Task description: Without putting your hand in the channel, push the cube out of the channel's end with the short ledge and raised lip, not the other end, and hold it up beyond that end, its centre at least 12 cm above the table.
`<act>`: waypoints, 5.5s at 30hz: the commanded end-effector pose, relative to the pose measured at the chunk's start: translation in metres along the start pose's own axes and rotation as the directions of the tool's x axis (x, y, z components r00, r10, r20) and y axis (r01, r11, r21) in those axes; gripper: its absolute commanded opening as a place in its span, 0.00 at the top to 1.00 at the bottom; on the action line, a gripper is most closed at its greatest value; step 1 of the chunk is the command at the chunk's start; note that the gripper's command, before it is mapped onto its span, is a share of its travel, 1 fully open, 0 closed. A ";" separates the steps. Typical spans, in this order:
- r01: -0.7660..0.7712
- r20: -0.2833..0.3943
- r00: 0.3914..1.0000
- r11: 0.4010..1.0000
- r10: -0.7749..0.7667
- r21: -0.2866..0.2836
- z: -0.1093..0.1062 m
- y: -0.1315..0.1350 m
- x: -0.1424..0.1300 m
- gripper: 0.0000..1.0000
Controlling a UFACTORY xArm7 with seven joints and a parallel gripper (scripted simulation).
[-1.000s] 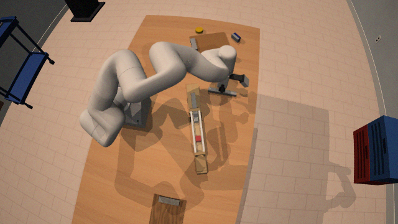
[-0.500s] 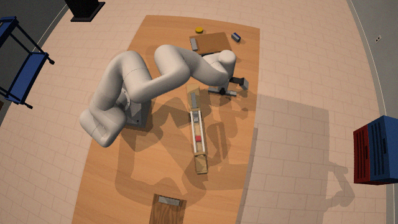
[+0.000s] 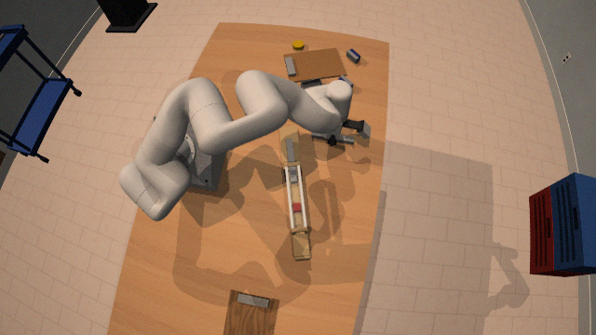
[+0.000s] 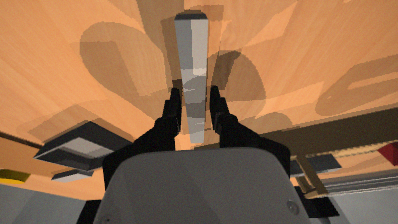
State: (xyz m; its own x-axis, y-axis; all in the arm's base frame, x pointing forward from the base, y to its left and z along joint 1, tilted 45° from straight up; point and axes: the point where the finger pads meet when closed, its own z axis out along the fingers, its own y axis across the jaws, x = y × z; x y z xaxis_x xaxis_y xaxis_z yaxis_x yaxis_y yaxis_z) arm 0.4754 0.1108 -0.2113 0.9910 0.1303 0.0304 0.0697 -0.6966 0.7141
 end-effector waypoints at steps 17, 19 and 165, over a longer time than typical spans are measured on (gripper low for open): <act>0.000 -0.005 1.000 1.000 0.000 0.004 -0.003 -0.002 0.002 1.00; 0.000 -0.005 1.000 1.000 0.000 0.004 -0.003 -0.002 0.002 1.00; -0.955 0.003 0.298 0.298 0.955 0.006 -0.047 -0.017 -0.165 1.00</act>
State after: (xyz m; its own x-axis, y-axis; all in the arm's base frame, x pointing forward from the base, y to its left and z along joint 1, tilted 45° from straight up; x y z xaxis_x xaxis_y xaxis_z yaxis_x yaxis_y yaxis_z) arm 0.3042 0.1322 -0.1968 0.3614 -0.6262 0.6908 -0.9251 -0.3334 0.1818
